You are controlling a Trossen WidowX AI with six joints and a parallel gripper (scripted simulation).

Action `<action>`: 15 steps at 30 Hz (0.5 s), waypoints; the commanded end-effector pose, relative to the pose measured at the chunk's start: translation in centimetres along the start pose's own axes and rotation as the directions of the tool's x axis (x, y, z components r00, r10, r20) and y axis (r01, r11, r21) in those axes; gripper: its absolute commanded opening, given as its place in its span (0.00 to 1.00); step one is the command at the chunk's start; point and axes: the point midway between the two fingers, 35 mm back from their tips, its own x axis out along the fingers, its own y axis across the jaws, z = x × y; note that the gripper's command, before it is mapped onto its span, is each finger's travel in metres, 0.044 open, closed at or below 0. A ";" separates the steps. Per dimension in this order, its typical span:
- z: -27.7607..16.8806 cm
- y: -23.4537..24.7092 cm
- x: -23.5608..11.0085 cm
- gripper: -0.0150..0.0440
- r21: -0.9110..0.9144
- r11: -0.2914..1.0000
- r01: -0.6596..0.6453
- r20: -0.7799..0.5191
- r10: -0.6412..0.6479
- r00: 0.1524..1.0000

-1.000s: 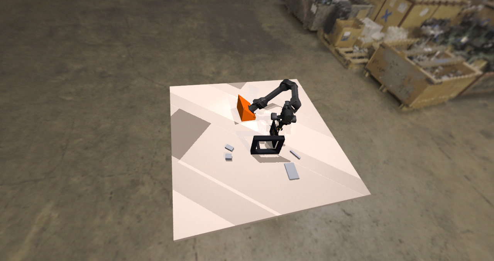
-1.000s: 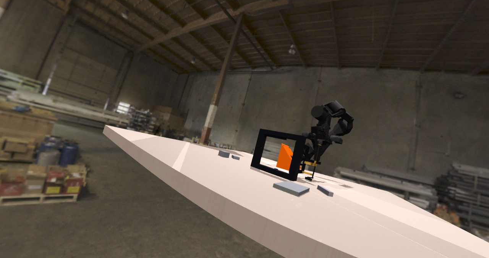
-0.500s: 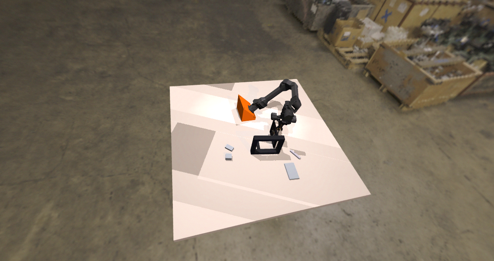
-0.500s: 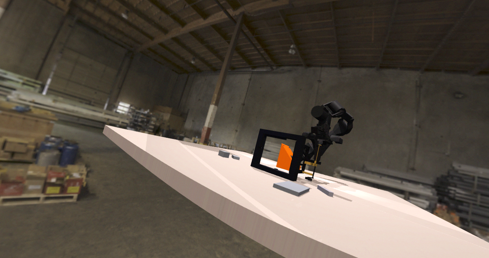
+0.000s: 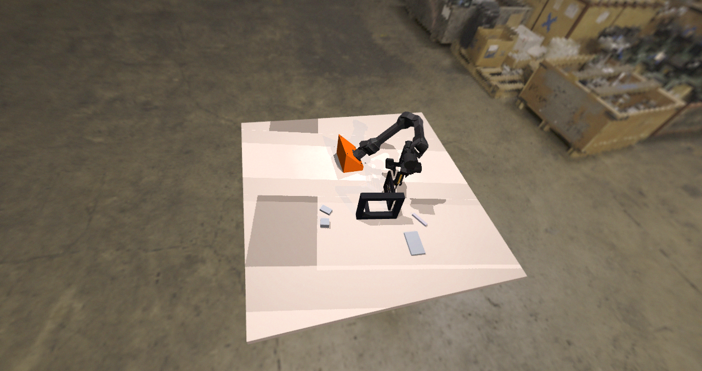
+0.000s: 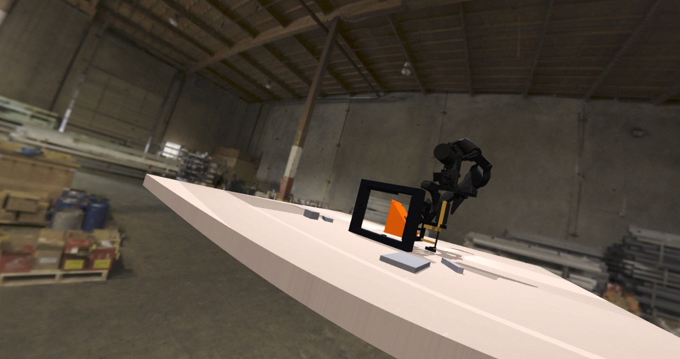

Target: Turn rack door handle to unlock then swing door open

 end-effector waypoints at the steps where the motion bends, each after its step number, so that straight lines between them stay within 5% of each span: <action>1: 0.0 0.0 -0.9 0.76 0.008 1.000 0.002 0.032 -0.002 0.999; 15: -0.2 0.0 -3.5 0.76 0.027 1.000 -0.003 0.123 -0.001 0.992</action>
